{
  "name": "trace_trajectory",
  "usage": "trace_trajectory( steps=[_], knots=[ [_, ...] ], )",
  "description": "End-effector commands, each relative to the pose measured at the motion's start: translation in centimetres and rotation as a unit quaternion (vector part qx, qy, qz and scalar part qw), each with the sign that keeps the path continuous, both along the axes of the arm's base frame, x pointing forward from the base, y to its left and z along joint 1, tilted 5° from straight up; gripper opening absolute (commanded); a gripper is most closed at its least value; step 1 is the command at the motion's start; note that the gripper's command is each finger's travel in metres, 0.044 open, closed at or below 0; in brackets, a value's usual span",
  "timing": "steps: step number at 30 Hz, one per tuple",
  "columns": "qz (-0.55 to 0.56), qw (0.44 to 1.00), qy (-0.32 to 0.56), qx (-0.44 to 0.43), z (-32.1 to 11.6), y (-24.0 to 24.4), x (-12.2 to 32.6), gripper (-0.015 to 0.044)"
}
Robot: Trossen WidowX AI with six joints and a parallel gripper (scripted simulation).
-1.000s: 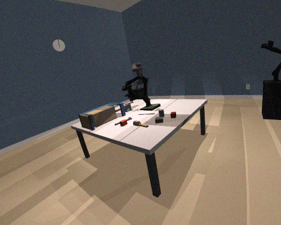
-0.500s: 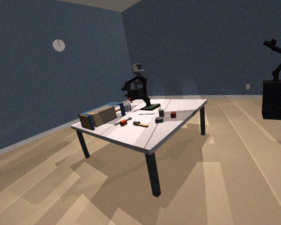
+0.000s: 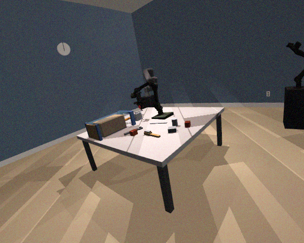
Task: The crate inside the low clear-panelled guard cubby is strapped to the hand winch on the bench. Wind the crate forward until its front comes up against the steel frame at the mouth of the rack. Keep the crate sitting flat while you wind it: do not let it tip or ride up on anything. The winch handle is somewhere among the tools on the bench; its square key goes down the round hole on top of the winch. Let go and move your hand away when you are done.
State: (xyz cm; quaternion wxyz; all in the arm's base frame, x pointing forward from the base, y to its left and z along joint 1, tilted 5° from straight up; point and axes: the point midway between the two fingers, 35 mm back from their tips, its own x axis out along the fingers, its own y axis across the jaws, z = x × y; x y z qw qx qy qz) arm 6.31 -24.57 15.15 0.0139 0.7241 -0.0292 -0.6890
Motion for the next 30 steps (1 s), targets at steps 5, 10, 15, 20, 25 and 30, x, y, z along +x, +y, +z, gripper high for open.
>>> trace_trajectory(
  steps=[5, 10, 15, 20, 25, 30],
  knots=[
    [0.001, 1.000, 0.002, -0.018, 0.3, -2.9, 0.4, 0.0000],
    [0.001, 1.000, 0.002, -0.018, 0.5, -4.1, 0.7, 0.0000],
    [0.001, 1.000, 0.002, -0.018, 0.5, -4.7, 1.0, 0.0000],
    [0.001, 1.000, 0.002, -0.019, 0.6, -5.3, 1.3, 0.0000],
    [0.001, 1.000, 0.002, -0.019, 0.7, -5.8, 1.6, 0.0000],
    [0.001, 1.000, 0.002, -0.019, 0.8, -6.3, 1.9, 0.0000]
  ],
)
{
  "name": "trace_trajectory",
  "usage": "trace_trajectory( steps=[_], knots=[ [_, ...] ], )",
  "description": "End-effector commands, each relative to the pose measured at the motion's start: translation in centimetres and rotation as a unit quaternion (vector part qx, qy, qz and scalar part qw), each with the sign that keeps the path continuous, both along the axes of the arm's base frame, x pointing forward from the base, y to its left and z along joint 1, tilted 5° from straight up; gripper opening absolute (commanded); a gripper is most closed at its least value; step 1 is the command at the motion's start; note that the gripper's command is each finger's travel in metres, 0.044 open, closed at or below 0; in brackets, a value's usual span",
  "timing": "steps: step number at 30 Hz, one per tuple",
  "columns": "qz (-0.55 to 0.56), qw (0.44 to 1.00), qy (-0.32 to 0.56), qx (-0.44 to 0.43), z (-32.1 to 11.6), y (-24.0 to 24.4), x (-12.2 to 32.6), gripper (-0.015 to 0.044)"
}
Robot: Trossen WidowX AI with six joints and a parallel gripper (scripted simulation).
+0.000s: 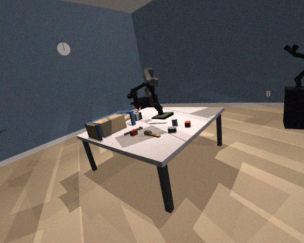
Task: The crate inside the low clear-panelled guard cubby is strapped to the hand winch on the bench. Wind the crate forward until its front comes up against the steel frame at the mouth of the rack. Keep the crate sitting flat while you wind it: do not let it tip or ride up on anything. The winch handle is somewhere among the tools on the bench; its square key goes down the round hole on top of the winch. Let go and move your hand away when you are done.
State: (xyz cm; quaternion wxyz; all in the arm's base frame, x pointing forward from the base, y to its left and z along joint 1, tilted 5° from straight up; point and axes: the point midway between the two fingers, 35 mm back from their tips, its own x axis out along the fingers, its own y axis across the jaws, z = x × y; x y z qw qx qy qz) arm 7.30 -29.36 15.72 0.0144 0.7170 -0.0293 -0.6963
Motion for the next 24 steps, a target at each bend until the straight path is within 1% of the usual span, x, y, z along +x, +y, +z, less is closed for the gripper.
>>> trace_trajectory(
  steps=[1, 24],
  knots=[
    [0.001, 1.000, -0.009, -0.019, 0.2, -1.6, 1.1, 0.0000],
    [0.001, 1.000, -0.010, -0.020, 0.6, -3.6, 3.1, 0.0000]
  ],
)
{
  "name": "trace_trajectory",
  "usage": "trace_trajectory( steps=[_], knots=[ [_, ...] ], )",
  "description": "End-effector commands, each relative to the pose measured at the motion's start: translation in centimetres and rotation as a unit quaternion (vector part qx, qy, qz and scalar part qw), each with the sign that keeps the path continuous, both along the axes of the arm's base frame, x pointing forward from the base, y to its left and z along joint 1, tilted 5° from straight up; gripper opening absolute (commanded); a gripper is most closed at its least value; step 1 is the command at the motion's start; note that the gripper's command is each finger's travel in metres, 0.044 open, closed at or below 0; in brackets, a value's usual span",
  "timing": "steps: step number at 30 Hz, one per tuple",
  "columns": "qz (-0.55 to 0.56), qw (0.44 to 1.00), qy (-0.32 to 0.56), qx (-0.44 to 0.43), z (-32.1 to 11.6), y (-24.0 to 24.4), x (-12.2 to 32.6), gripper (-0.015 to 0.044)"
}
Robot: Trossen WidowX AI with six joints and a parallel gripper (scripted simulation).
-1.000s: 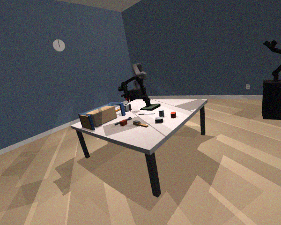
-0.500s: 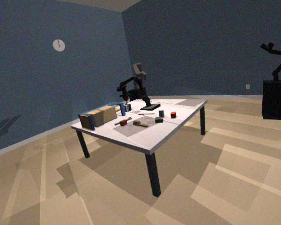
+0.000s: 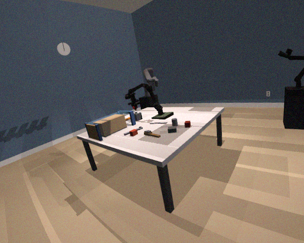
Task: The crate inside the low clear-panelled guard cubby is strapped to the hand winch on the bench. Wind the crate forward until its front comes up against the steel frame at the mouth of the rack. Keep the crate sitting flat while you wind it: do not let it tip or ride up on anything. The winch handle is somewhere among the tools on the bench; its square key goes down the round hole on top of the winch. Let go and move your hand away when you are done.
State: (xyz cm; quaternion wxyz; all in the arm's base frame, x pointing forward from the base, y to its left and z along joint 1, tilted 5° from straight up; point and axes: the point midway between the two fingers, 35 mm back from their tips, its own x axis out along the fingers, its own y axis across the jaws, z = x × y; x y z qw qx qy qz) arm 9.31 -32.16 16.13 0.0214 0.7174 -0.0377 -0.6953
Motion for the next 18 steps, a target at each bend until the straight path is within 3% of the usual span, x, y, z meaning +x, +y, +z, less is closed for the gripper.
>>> trace_trajectory(
  steps=[1, 18],
  knots=[
    [0.003, 1.000, -0.009, -0.009, 0.2, -0.9, 1.2, 0.0000],
    [0.003, 1.000, -0.010, -0.009, 0.4, -1.9, 3.0, 0.0000]
  ],
)
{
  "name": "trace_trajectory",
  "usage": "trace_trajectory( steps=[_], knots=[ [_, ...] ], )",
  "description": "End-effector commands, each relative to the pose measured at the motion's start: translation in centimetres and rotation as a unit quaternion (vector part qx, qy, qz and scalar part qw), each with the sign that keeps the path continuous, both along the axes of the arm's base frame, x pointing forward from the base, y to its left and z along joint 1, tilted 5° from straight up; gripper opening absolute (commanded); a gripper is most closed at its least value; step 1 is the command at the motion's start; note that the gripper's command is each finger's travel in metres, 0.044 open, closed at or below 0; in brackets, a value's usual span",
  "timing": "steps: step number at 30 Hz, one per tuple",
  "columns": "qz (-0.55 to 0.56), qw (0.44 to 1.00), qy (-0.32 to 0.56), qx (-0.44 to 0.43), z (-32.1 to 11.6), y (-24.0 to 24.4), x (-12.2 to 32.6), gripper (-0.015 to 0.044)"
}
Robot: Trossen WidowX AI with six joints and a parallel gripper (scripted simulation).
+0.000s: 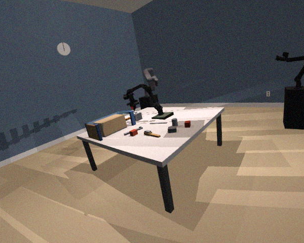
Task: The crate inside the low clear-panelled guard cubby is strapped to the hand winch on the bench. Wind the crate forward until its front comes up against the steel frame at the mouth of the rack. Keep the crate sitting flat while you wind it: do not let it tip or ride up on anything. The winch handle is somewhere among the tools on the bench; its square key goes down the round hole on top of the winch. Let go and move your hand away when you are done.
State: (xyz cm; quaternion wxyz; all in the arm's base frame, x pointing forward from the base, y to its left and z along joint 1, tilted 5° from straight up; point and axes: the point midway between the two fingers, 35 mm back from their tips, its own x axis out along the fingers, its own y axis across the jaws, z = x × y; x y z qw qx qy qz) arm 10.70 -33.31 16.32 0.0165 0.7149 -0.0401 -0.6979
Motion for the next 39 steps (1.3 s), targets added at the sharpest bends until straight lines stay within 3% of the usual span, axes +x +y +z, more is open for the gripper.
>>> trace_trajectory(
  steps=[1, 39],
  knots=[
    [0.008, 1.000, -0.013, -0.011, 0.2, -0.8, 1.8, 0.0000],
    [0.008, 1.000, -0.015, -0.011, 0.6, -1.5, 6.5, 0.0000]
  ],
)
